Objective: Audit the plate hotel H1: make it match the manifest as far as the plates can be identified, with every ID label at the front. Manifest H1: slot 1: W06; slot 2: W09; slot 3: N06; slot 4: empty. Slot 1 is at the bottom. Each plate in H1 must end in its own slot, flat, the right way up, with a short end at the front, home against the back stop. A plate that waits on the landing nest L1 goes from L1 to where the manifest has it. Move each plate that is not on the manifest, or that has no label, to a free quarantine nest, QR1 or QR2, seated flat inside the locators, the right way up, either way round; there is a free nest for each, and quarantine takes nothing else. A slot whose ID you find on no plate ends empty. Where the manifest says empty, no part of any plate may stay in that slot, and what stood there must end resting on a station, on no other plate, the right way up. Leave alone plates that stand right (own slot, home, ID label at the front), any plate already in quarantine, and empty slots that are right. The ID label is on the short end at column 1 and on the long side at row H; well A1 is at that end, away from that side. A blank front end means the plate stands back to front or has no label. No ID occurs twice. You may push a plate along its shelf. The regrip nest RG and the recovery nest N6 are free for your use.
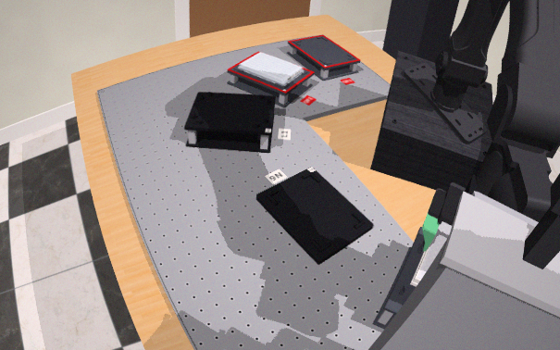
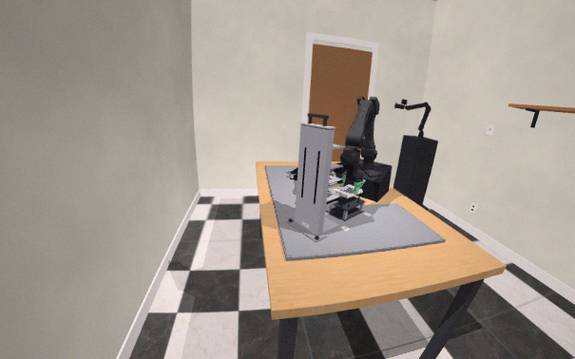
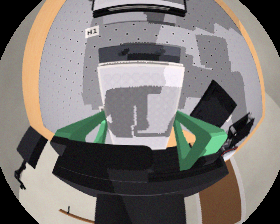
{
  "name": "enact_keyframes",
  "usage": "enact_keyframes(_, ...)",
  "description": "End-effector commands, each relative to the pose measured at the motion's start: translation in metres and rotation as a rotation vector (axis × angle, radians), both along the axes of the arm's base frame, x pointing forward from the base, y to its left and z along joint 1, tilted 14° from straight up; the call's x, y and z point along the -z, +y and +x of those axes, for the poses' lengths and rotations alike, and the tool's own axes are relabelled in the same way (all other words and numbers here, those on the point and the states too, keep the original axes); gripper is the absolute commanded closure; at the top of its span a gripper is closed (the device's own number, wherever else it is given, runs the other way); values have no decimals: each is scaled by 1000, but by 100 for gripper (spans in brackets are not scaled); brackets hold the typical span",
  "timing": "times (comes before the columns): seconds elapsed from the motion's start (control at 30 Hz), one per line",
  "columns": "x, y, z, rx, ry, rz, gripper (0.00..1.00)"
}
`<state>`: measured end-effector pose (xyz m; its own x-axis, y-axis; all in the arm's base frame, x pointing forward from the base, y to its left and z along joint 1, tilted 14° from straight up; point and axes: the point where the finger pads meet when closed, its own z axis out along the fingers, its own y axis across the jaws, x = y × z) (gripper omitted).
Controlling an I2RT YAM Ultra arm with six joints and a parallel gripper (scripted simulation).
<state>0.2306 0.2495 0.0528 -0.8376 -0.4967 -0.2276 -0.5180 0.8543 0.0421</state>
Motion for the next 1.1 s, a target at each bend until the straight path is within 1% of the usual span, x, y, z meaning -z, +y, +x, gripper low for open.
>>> enact_keyframes(0.0, -21, 7, 4, -1, -30, 33, 14)
enact_keyframes(0.4, -33, 6, 1, -4, -30, 33, 14)
enact_keyframes(0.77, -39, 3, 0, 1, -30, 33, 14)
enact_keyframes(0.97, -55, 1, -4, -3, -31, 33, 14)
enact_keyframes(1.03, -55, 1, -4, -3, -31, 33, 14)
enact_keyframes(1.07, -58, 1, -5, -5, -31, 32, 14)
